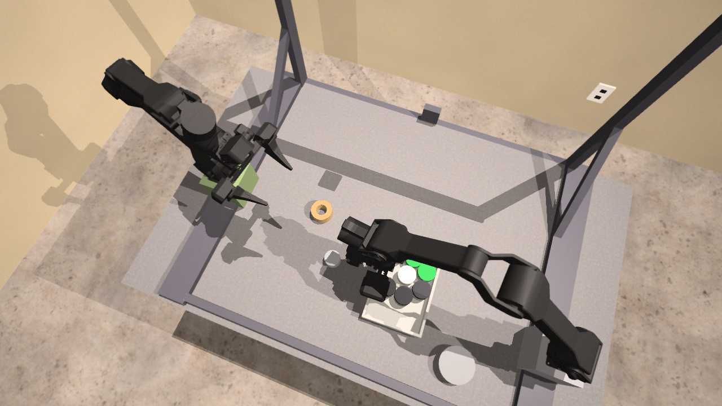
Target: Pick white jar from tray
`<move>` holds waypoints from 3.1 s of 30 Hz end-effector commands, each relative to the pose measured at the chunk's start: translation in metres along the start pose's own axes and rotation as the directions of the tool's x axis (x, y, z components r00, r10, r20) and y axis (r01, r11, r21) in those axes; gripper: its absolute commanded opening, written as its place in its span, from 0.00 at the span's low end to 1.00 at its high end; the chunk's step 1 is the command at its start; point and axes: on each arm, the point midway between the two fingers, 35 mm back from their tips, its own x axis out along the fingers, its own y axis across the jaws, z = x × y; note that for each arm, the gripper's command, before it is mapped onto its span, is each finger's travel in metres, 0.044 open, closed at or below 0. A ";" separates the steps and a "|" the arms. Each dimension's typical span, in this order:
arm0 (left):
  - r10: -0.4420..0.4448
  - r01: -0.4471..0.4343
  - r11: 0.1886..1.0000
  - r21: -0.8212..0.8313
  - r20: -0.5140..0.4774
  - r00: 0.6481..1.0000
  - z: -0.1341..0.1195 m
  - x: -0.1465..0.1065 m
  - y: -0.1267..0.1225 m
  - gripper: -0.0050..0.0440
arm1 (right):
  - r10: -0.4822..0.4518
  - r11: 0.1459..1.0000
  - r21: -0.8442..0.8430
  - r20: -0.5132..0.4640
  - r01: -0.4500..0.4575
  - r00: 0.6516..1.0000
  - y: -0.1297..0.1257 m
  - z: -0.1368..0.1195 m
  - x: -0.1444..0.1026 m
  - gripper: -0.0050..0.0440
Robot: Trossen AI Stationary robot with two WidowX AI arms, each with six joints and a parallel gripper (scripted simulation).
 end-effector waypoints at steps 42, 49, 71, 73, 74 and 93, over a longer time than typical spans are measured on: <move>-0.009 0.009 1.000 -0.001 0.045 0.999 -0.125 -0.056 -0.003 0.10 | 0.034 0.999 -0.015 0.030 -0.033 0.999 0.013 0.071 0.110 1.00; -0.008 0.008 1.000 0.000 0.041 0.999 -0.128 -0.054 -0.002 0.09 | 0.034 0.999 -0.015 0.016 -0.034 0.999 0.013 0.066 0.114 1.00; -0.002 0.002 1.000 0.001 0.016 1.000 -0.130 -0.008 -0.002 0.00 | 0.035 0.999 -0.018 0.020 -0.035 0.999 0.012 0.066 0.112 1.00; -0.002 0.002 1.000 0.001 0.016 1.000 -0.130 -0.004 -0.002 0.00 | 0.035 0.999 -0.018 0.020 -0.035 0.999 0.012 0.066 0.112 1.00; -0.002 0.002 1.000 0.001 0.016 1.000 -0.130 -0.002 -0.002 0.00 | 0.035 0.999 -0.018 0.020 -0.035 0.999 0.012 0.066 0.112 1.00; -0.006 0.006 1.000 0.000 0.036 0.999 -0.125 -0.003 -0.002 0.61 | 0.035 0.999 -0.018 0.020 -0.035 0.999 0.012 0.066 0.112 1.00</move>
